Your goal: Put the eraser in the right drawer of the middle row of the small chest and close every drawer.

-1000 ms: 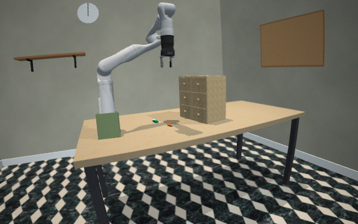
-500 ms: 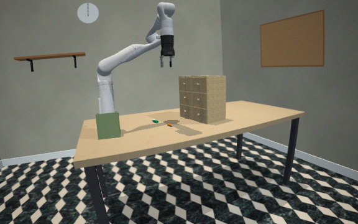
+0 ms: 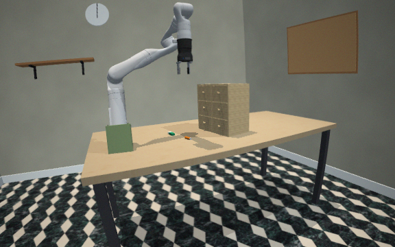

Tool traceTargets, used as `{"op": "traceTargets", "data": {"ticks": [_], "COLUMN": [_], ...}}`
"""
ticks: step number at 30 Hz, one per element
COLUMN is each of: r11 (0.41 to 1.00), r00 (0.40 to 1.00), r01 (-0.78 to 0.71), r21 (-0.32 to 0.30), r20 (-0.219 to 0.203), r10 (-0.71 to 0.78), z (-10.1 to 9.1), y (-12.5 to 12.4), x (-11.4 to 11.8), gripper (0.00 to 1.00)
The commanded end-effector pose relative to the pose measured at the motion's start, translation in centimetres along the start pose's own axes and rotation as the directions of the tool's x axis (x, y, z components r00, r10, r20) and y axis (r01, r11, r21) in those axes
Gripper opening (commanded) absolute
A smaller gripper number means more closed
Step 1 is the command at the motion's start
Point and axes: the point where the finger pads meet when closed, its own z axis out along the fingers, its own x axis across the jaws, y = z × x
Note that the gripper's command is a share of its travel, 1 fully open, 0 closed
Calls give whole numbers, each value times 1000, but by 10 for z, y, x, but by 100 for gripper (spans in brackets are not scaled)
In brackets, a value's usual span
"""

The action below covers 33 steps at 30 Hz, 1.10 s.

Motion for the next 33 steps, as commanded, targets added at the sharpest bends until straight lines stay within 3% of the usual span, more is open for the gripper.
{"op": "traceTargets", "data": {"ticks": [1, 13, 20, 28, 30, 33], "r11": [1000, 999, 984, 908, 908, 851], "r00": [1000, 999, 984, 908, 908, 851], "r01": [0, 48, 176, 420, 420, 525], "r21": [-1, -1, 0, 2, 2, 3], "r20": [-1, 0, 3, 6, 6, 7], "r10": [0, -48, -176, -420, -420, -525], "z": [-1, 3, 11, 29, 29, 37], "y": [0, 0, 1, 1, 1, 1], "x": [0, 1, 3, 8, 8, 10], "gripper": [100, 100, 100, 100, 100, 100]}}
